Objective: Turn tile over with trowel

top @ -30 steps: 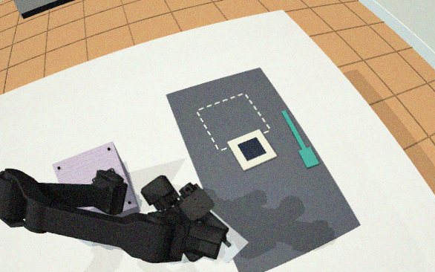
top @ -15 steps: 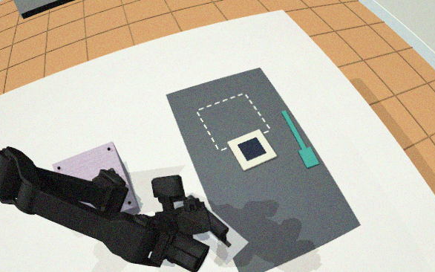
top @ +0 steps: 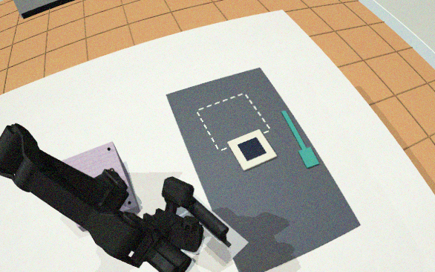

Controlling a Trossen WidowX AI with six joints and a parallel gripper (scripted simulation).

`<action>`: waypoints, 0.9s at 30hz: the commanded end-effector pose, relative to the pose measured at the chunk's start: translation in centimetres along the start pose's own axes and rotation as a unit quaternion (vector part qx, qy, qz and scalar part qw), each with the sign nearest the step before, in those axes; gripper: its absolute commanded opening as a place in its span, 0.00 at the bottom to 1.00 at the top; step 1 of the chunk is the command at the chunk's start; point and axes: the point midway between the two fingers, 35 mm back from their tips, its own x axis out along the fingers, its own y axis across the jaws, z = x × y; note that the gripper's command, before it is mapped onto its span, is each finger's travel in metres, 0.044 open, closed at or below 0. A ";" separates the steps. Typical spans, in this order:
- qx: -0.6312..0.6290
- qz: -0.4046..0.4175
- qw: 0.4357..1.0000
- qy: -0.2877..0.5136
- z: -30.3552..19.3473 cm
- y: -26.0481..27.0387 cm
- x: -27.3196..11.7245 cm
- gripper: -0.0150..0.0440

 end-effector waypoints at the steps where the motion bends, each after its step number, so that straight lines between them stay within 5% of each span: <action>1: 0.057 0.012 0.998 -0.023 0.0 0.0 0.1 0.76; 27: 0.132 0.030 0.989 -0.056 0.6 -0.3 2.2 0.76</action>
